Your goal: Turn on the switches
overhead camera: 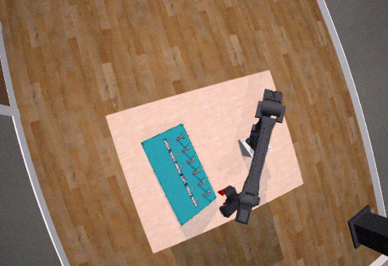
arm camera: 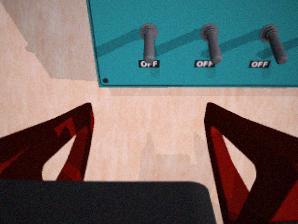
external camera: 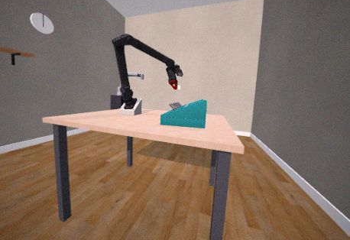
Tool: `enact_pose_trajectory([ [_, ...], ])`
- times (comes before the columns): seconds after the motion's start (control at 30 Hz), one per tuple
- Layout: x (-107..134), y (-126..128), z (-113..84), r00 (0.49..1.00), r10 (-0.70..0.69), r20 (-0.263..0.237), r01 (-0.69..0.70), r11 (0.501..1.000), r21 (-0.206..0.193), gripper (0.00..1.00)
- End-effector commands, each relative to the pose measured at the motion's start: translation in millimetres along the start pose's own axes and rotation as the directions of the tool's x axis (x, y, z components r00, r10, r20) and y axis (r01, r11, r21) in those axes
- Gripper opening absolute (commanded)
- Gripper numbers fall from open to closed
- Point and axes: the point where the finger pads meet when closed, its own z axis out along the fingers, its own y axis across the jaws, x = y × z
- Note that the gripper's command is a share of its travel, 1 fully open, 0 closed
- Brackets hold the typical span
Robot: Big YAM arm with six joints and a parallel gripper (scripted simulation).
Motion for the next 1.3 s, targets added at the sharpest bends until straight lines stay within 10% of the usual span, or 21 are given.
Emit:
enact_pose_trajectory([
  [0.0,-16.3,3.2,-12.4,1.000,0.013,0.027,-0.012,1.000,-0.019,0.70],
  [0.3,-29.8,1.4,-11.3,0.999,0.024,0.021,-0.024,1.000,-0.019,0.70],
  [0.6,-158.1,-4.6,-10.2,0.999,0.025,0.024,-0.024,1.000,-0.013,0.70],
  [0.73,-134.4,12.1,-9.1,0.999,-0.041,0.011,0.041,0.999,0.000,0.70],
  [0.77,-134.3,12.2,-9.1,0.999,-0.041,0.011,0.041,0.999,-0.001,1.00],
  [0.9,-157.0,13.4,-18.7,0.998,0.008,0.056,-0.006,1.000,-0.027,1.00],
  [1.27,-142.8,-0.3,35.8,1.000,0.004,0.005,-0.004,1.000,-0.001,1.00],
])
